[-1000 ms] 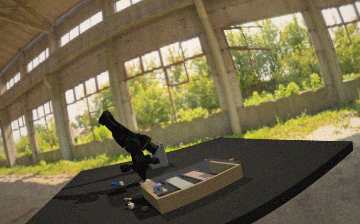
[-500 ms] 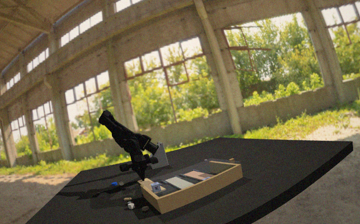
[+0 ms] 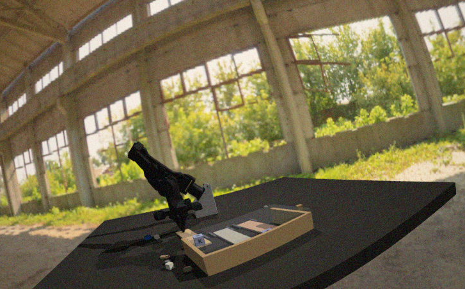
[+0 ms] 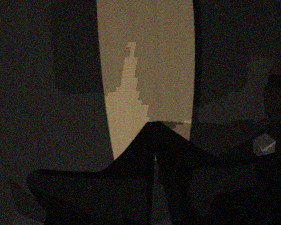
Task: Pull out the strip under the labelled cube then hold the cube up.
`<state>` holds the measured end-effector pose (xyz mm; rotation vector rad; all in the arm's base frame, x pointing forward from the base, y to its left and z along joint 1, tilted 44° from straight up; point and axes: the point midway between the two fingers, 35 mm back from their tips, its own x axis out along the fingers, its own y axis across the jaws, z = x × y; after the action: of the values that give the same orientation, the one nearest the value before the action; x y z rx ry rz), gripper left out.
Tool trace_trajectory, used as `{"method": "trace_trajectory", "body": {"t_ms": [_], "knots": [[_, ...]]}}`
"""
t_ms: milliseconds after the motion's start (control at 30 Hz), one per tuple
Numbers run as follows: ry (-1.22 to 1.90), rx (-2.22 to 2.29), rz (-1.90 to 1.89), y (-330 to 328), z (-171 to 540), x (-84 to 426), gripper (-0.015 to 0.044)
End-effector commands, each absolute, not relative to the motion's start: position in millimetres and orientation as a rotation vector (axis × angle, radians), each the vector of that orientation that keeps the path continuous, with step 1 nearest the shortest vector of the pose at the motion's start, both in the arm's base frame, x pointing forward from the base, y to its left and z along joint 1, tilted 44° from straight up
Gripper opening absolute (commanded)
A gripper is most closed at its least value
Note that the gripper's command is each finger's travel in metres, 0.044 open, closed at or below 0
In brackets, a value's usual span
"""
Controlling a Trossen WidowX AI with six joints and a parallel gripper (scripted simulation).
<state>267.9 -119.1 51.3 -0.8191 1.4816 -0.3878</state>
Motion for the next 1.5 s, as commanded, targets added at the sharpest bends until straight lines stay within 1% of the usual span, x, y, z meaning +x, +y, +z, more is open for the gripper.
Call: {"method": "trace_trajectory", "body": {"t_ms": [0,200,1233,1267,1400,1467], "knots": [[1.515,-0.818,-0.385,-123.9,45.9,252.2,0.0000],[1.515,-0.818,-0.385,-125.3,46.6,246.0,0.0000],[1.515,-0.818,-0.385,-125.3,46.6,246.0,0.0000],[1.487,-0.818,-0.387,-120.5,53.6,255.1,0.0000],[1.513,-0.816,-0.383,-94.9,80.3,253.7,0.0000],[1.515,-0.816,-0.384,-93.4,82.1,253.4,0.0000]]}}
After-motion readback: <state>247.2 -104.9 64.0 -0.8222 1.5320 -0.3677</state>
